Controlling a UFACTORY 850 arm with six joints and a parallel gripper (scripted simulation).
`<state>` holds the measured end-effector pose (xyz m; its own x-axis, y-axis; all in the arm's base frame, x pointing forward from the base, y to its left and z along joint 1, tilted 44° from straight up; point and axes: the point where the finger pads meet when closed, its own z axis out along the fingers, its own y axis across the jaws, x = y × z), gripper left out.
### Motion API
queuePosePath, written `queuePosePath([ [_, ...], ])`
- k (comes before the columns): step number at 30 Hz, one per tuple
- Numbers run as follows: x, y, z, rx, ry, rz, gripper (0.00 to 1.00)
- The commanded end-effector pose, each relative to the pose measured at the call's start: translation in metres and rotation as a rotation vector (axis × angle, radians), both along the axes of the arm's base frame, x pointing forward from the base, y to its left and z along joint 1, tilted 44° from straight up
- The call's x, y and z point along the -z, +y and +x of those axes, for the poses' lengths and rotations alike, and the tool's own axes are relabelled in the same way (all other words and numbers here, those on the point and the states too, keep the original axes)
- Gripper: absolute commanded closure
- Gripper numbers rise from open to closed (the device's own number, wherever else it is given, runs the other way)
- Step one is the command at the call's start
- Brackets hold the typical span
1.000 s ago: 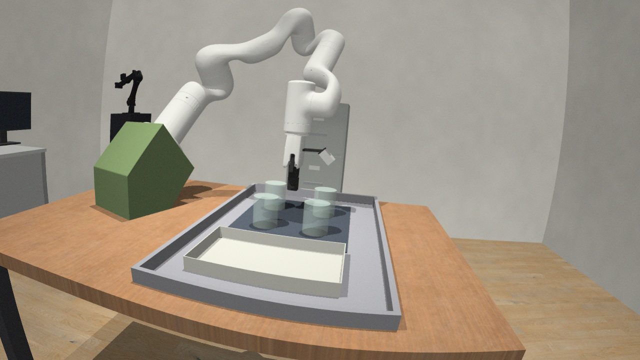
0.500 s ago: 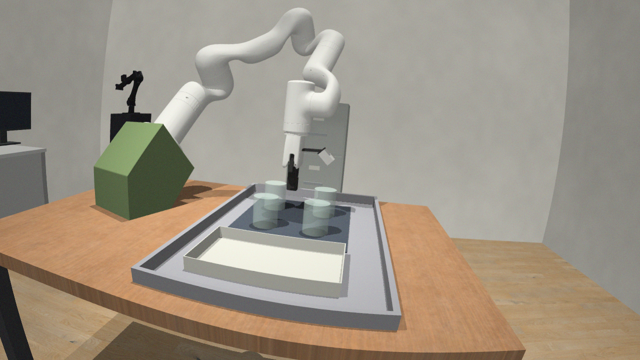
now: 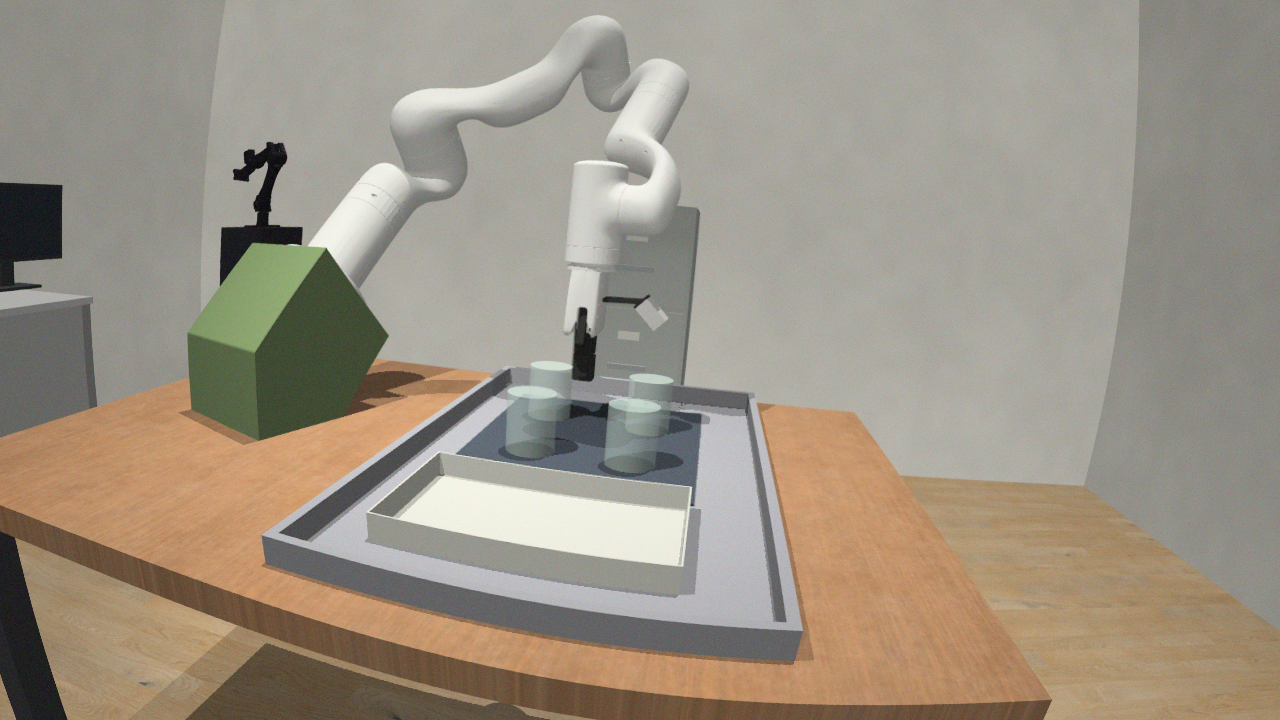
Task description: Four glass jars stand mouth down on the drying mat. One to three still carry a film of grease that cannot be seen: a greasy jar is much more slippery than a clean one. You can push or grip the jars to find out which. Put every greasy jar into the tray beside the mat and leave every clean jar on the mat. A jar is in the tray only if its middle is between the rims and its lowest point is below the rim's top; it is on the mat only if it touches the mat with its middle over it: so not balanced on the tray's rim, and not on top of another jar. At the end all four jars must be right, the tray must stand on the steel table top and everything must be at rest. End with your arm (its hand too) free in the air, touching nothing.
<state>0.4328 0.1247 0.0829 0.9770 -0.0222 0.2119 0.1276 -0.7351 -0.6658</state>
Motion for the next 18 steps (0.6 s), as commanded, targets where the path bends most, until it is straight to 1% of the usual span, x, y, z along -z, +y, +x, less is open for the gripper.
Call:
queuePosePath([
  [1,-0.0002,-0.0003,-0.0001,0.001,-0.001,0.0,1.0],
  [18,0.0002,-0.0002,-0.0021,0.001,-0.001,0.0,1.0],
])
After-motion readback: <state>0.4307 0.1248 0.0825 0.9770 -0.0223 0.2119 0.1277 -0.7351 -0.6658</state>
